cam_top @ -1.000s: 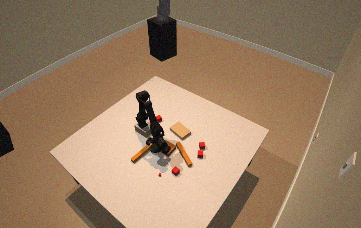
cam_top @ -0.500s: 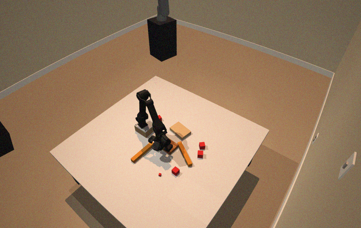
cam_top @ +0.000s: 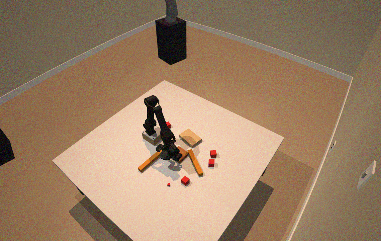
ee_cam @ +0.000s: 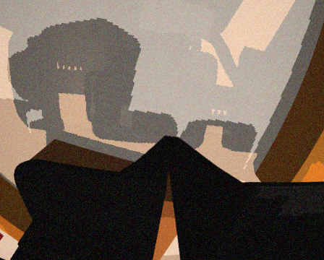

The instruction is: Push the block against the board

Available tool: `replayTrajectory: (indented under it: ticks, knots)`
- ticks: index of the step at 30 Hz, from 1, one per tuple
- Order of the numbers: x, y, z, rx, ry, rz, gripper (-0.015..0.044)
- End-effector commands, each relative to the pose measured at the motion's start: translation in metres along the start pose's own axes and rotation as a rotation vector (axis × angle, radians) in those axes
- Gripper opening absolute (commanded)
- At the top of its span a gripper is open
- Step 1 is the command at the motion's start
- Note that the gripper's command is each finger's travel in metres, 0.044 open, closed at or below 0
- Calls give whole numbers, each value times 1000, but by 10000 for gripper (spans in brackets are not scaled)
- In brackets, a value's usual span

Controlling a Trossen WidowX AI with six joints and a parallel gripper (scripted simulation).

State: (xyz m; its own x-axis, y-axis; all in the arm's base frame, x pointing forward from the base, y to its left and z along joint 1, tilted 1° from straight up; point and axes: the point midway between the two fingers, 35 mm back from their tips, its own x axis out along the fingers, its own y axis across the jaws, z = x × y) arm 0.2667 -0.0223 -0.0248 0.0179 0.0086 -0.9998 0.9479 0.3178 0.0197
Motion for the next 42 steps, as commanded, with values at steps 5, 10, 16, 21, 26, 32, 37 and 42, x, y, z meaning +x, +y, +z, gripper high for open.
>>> replayTrajectory:
  ticks: [5,10,16,21,26,32,37,42]
  knots:
    - [0,2,14,-3,4,2,0]
    - [0,2,23,-3,3,2,0]
    - [0,2,32,-3,3,2,0]
    - [0,1,41,-3,2,2,0]
    - [-43,2,36,-2,1,2,0]
    - [-55,1,36,-3,2,2,0]
    - [-55,-1,28,38,3,2,0]
    - [-55,-8,4,168,5,1,0]
